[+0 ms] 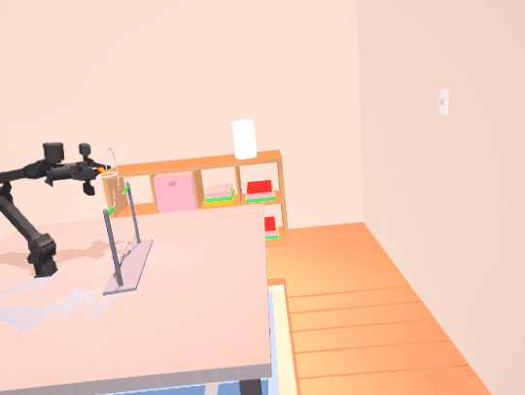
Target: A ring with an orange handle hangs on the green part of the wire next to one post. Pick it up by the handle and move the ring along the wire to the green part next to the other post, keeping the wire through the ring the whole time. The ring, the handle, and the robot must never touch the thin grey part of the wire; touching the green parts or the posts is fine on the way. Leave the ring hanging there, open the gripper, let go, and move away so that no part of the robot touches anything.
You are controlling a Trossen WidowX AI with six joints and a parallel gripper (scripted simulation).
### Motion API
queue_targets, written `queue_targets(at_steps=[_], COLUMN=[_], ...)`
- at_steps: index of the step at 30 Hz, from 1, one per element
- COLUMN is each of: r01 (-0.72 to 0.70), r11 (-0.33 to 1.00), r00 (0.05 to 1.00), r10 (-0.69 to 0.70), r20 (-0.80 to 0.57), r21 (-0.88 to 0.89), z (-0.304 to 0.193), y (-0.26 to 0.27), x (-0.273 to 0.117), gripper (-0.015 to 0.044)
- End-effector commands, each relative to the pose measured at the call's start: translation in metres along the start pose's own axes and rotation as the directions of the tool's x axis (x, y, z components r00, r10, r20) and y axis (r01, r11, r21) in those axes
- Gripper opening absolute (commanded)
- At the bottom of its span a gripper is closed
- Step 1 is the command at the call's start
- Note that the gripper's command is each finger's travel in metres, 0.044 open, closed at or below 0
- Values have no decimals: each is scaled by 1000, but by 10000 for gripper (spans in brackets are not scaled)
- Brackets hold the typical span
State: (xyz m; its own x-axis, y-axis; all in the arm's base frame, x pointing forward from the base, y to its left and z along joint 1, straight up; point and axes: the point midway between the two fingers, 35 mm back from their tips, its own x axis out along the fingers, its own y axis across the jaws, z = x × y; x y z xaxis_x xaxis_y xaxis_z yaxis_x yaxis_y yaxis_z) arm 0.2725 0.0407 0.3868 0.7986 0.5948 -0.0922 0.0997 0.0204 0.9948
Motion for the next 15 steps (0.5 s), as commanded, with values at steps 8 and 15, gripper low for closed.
queue_targets(at_steps=[8,15], r01=[58,99], r11=[992,978], r00=[998,995], r10=[-56,-95], r20=[19,35], r21=[-114,-181], z=[0,1], y=[-3,-6], x=[0,0], gripper=[-150,-150])
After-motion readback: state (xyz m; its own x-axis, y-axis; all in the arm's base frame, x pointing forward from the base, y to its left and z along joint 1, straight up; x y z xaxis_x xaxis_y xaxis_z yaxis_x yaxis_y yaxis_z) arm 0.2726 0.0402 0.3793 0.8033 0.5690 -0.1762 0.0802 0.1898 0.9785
